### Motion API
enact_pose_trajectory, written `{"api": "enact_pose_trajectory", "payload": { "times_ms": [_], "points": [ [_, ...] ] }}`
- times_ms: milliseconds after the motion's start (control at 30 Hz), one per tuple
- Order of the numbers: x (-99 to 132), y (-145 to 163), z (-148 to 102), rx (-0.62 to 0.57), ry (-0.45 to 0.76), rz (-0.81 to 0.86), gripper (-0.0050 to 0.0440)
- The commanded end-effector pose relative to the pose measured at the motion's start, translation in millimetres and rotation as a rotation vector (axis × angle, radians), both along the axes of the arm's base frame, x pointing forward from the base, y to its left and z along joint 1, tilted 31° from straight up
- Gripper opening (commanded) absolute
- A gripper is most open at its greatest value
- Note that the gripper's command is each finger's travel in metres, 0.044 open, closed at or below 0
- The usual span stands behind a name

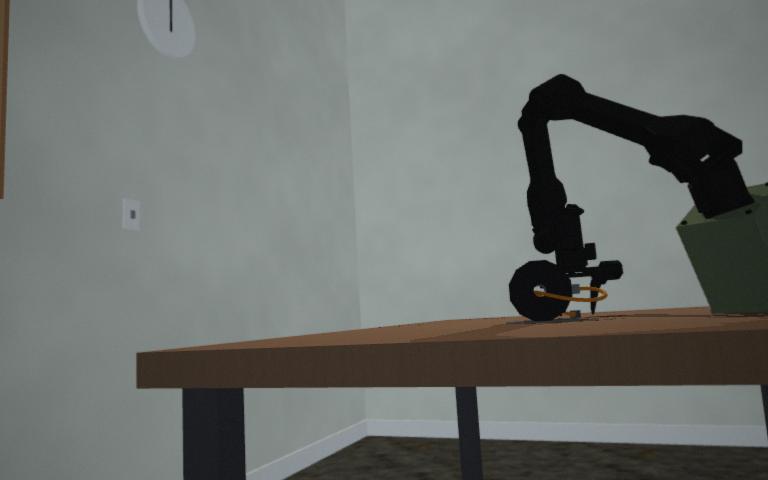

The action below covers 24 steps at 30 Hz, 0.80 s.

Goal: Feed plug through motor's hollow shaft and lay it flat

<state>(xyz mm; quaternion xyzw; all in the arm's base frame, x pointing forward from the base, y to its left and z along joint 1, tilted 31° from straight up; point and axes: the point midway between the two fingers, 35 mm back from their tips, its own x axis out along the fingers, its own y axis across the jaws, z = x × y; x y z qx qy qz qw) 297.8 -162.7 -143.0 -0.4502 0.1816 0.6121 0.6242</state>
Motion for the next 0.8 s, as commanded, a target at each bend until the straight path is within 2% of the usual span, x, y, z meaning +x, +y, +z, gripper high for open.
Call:
{"api": "enact_pose_trajectory", "payload": {
  "times_ms": [0, 167, 767],
  "points": [
    [1.1, -15.2, 7.1, -0.004, -0.003, 0.000, 0.0300],
    [-2.5, -60.4, 34.9, -0.007, -0.003, -0.002, 0.0300],
    [0.3, -56.4, 32.9, -0.014, -0.012, -0.012, 0.0300]
  ]
}}
